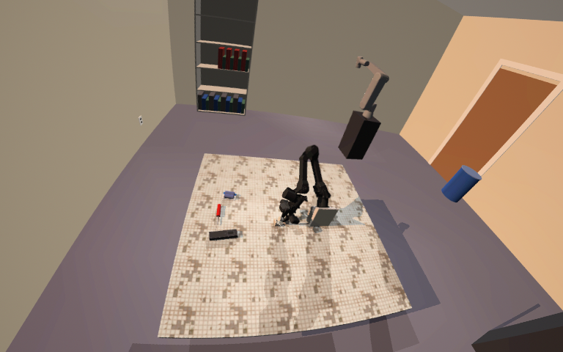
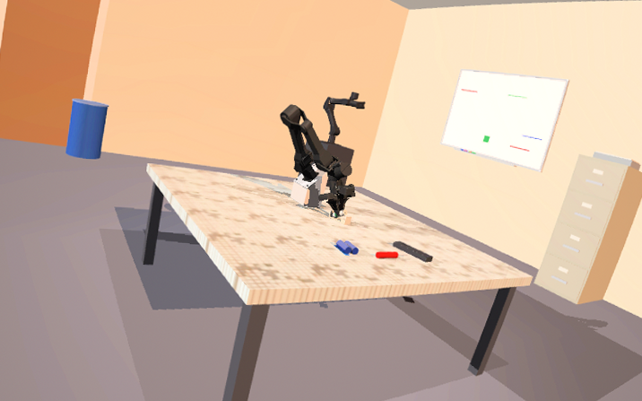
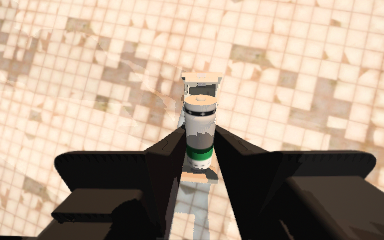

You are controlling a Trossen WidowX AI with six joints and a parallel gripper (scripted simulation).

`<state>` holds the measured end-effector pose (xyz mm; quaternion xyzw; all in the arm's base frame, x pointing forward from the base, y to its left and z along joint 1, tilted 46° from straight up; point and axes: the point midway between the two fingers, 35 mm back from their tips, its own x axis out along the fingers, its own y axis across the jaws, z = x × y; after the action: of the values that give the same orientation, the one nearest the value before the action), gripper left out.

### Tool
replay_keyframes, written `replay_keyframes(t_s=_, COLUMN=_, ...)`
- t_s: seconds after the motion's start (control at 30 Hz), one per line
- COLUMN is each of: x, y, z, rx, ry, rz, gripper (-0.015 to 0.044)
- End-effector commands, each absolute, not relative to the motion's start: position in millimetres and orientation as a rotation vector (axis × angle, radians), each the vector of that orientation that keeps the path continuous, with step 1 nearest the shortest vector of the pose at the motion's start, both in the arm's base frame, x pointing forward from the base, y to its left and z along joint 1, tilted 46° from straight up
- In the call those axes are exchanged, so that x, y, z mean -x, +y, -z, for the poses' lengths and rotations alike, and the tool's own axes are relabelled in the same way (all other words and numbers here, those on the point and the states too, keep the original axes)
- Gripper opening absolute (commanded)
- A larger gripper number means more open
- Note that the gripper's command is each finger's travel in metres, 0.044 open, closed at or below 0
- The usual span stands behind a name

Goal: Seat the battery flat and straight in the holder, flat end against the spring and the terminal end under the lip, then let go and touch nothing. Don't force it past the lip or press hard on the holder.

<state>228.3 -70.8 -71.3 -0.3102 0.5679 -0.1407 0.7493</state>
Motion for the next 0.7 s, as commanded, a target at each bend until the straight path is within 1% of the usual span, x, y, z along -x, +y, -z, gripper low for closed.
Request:
replay_keyframes(t_s=0.0, x=-226.6, y=-71.3, z=74.4, rx=0.668, ry=1.27, rz=0.315, gripper=0.0086)
replay_keyframes(t_s=0.67, x=-234.1, y=-71.5, z=80.6, rx=0.637, ry=1.362, rz=0.343, gripper=0.0086)
